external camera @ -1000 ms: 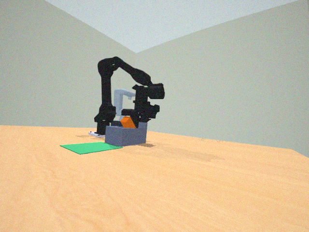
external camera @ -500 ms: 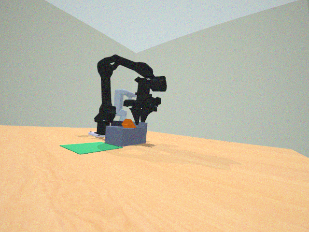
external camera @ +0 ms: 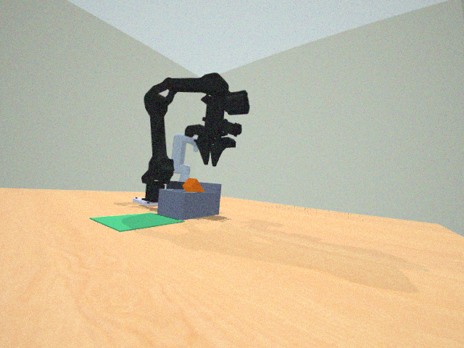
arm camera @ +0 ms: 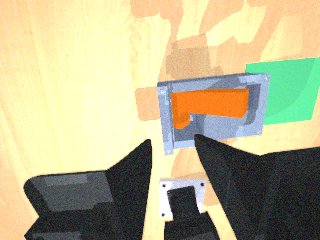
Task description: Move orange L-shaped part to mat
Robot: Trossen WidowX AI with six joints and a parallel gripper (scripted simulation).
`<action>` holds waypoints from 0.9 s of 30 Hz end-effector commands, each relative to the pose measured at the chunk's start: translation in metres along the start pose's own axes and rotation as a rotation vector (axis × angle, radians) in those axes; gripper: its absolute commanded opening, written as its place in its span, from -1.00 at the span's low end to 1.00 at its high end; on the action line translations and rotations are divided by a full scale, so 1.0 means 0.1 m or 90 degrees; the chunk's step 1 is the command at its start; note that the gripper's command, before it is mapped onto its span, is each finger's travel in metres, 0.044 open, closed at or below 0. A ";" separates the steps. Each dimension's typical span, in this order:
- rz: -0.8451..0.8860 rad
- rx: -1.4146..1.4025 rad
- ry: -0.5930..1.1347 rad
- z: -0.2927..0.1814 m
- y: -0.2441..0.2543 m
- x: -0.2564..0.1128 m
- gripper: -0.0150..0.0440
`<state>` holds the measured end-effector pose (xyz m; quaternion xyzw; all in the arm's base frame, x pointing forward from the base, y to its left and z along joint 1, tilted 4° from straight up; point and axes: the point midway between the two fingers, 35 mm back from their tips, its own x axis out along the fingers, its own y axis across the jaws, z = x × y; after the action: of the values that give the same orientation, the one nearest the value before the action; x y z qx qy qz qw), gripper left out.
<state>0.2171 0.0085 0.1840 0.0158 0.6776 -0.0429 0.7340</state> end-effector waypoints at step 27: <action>-0.001 0.124 0.000 0.03 -0.09 0.00 0.46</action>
<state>0.2174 0.0058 0.1841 0.0389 0.6758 -0.0653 0.7331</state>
